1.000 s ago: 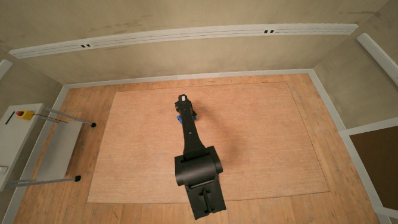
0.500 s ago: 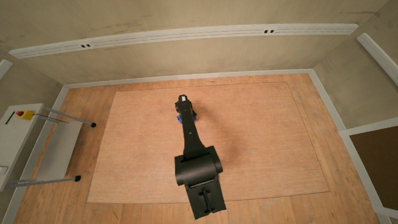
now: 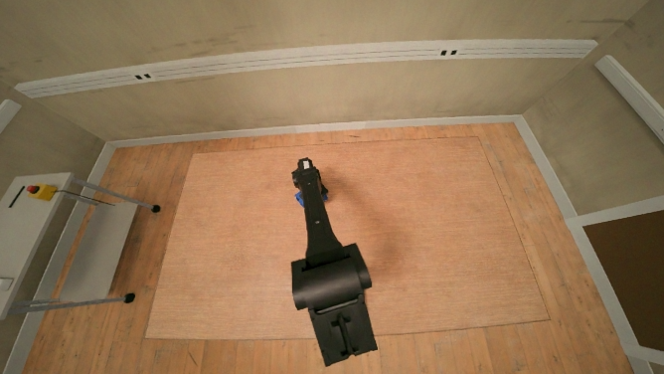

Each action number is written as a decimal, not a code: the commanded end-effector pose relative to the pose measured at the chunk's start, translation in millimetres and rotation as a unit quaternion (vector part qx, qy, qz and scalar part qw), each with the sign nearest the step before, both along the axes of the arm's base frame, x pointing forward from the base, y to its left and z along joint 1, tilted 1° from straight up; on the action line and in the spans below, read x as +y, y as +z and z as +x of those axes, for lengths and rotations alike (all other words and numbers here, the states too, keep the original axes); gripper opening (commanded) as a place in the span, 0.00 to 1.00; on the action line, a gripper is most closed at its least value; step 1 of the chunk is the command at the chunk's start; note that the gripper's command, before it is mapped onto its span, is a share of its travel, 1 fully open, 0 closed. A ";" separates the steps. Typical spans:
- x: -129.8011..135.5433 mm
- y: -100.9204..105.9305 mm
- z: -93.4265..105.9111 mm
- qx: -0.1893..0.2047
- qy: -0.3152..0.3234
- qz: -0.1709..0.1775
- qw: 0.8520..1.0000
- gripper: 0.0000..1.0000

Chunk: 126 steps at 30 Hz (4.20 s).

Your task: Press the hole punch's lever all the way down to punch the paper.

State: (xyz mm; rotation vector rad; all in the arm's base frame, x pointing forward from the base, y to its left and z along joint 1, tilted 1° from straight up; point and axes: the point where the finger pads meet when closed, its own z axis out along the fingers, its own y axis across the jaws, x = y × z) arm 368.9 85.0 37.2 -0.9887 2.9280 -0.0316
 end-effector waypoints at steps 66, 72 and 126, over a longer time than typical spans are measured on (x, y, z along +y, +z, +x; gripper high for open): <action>2.2 -32.3 -10.9 0.021 0.009 0.001 1.000 0.00; 2.4 -30.4 -10.2 0.021 0.009 0.001 1.000 0.00; 2.6 25.0 10.6 0.021 0.002 -0.002 1.000 0.00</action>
